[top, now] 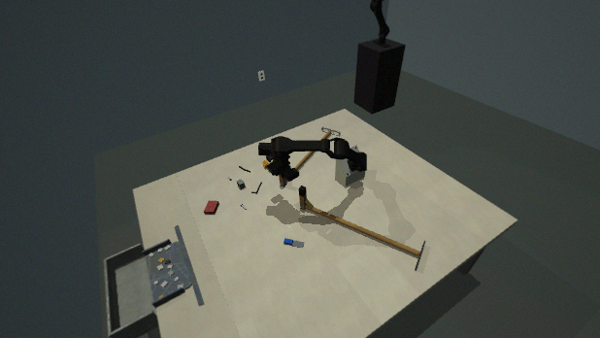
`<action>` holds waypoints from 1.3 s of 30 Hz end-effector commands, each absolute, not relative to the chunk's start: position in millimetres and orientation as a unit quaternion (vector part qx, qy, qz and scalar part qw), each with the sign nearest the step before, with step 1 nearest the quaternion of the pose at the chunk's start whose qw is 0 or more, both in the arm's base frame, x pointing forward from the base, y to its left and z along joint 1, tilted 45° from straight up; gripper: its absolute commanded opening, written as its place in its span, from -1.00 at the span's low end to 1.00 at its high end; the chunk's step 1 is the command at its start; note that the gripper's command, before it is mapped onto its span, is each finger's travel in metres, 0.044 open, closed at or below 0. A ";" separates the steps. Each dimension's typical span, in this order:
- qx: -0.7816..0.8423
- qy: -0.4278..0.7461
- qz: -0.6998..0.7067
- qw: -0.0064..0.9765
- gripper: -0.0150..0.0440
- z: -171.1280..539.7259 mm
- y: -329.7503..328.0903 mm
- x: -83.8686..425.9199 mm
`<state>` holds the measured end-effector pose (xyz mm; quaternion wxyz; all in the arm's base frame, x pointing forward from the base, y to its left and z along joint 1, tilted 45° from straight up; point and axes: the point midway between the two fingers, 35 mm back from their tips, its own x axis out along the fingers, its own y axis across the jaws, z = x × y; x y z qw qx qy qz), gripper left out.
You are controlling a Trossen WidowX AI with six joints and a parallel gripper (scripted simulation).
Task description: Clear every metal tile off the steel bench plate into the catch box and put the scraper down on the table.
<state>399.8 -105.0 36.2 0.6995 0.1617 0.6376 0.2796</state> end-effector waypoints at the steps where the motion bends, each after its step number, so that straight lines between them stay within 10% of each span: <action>1: 0.173 0.639 0.282 0.694 -0.49 30.7 -113.0 394.7; 39: 0.244 0.646 0.285 0.665 -0.49 -7.2 -148.4 360.6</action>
